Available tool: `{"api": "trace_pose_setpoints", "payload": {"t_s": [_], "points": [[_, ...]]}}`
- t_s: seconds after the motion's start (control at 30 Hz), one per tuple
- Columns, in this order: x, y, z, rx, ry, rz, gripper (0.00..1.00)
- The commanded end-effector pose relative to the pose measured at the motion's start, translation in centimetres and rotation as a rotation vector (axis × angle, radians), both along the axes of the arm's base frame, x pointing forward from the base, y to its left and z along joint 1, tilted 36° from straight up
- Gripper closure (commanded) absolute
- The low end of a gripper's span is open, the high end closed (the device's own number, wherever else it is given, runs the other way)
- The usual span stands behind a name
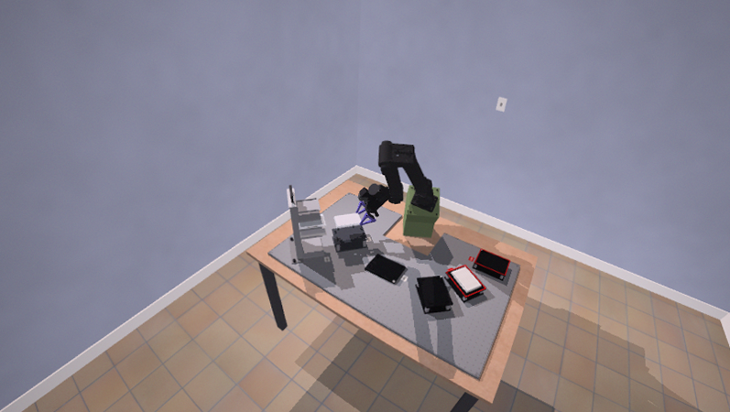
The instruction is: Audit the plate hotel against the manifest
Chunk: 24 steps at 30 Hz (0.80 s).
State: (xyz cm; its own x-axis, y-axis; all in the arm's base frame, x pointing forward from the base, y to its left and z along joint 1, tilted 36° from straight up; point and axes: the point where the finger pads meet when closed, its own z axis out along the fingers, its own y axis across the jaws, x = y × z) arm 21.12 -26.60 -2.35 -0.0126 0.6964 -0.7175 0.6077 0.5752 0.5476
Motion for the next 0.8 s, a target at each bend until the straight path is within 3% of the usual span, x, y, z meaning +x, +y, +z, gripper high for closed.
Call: {"api": "trace_pose_setpoints", "payload": {"t_s": [0.0,0.77], "points": [[0.45,-0.24,0.12,-0.014,-0.010,0.002,0.14],[0.85,-0.17,-0.65,-0.014,-0.011,-0.003,0.14]]}}
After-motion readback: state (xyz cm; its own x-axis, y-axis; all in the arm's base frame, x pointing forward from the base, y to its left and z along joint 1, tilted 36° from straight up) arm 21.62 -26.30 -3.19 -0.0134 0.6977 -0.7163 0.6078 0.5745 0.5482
